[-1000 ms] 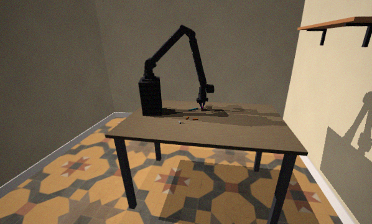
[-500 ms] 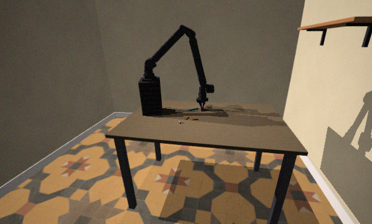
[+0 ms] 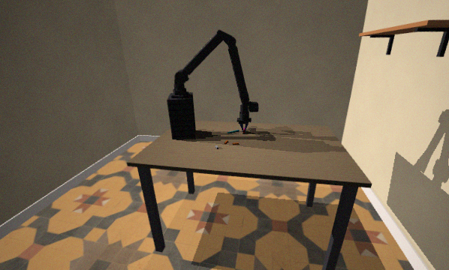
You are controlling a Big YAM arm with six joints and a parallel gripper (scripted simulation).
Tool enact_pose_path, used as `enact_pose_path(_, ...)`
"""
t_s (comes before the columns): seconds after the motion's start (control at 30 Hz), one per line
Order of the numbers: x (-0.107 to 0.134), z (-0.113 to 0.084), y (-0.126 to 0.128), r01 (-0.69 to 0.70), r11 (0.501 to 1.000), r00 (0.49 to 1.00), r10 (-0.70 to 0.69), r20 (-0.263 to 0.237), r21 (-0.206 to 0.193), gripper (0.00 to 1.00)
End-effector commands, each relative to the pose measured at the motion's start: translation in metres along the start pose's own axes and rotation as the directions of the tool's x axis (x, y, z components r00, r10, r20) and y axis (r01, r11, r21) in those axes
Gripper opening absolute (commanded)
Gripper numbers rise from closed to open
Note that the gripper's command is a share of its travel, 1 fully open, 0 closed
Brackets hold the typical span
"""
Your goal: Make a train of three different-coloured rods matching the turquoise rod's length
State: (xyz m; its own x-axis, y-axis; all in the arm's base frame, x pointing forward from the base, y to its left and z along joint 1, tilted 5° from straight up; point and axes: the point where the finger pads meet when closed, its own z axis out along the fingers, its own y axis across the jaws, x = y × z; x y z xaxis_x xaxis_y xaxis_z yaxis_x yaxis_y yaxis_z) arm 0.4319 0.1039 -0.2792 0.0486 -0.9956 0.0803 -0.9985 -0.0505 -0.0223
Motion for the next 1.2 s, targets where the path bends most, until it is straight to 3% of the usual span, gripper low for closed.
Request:
enact_pose_path(0.0,0.001,0.006,-0.009,-0.002,1.000,1.000,0.002,0.005,0.019,0.20)
enact_pose_path(0.1,0.001,0.006,-0.009,-0.002,1.000,1.000,0.002,0.005,0.019,0.23)
enact_pose_path(0.57,0.001,0.005,-0.004,-0.002,1.000,1.000,0.001,0.003,0.011,0.23)
enact_pose_path(0.6,0.001,0.002,-0.001,-0.001,1.000,1.000,0.001,0.002,0.007,0.23)
enact_pose_path(0.63,0.000,-0.015,-0.011,-0.003,1.000,1.000,0.003,0.007,0.028,0.23)
enact_pose_path(0.93,-0.006,-0.055,-0.006,0.001,1.000,1.000,-0.001,0.005,0.020,0.23)
enact_pose_path(1.0,-0.006,-0.055,-0.006,0.001,1.000,1.000,-0.001,0.005,0.020,0.23)
enact_pose_path(1.03,0.000,-0.063,-0.019,-0.014,0.999,1.000,0.014,0.009,0.037,0.23)
enact_pose_path(1.07,0.002,-0.066,-0.007,-0.014,1.000,1.000,0.014,0.005,0.018,0.23)
enact_pose_path(1.17,-0.004,-0.081,-0.006,-0.002,1.000,1.000,0.001,0.005,0.020,0.23)
